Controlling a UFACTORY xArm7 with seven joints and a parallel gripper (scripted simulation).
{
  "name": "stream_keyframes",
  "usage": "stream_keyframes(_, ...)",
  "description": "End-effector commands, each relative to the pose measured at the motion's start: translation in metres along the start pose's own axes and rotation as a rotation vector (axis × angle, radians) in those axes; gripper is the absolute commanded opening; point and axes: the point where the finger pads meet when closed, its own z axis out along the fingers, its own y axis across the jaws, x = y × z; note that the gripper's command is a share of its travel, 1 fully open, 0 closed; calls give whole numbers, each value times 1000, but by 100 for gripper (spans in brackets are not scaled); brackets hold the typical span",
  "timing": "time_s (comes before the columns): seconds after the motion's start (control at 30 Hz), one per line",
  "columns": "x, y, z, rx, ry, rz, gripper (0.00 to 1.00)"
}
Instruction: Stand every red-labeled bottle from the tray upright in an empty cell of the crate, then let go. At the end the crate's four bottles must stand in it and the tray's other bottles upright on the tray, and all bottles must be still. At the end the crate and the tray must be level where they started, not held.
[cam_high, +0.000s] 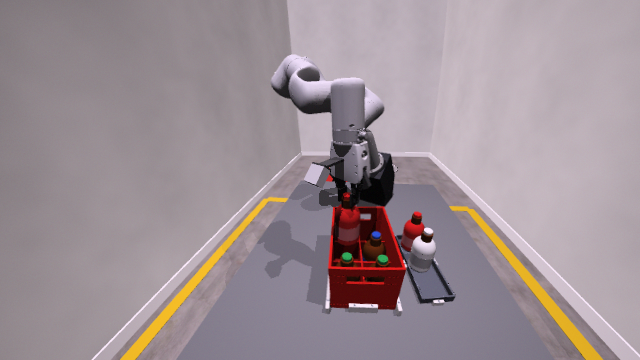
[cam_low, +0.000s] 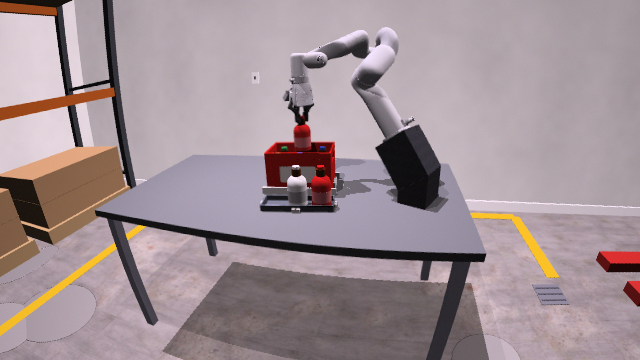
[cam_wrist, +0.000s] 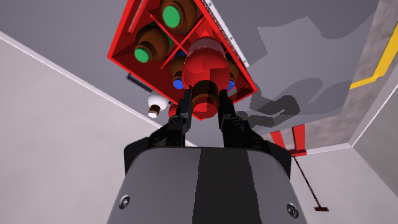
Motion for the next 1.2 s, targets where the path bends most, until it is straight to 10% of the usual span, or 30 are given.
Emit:
stream_keyframes(0.0, 1, -1, -1, 2, 3, 1, 0)
stream_keyframes(1.17, 1, -1, 10, 2, 3, 1, 0)
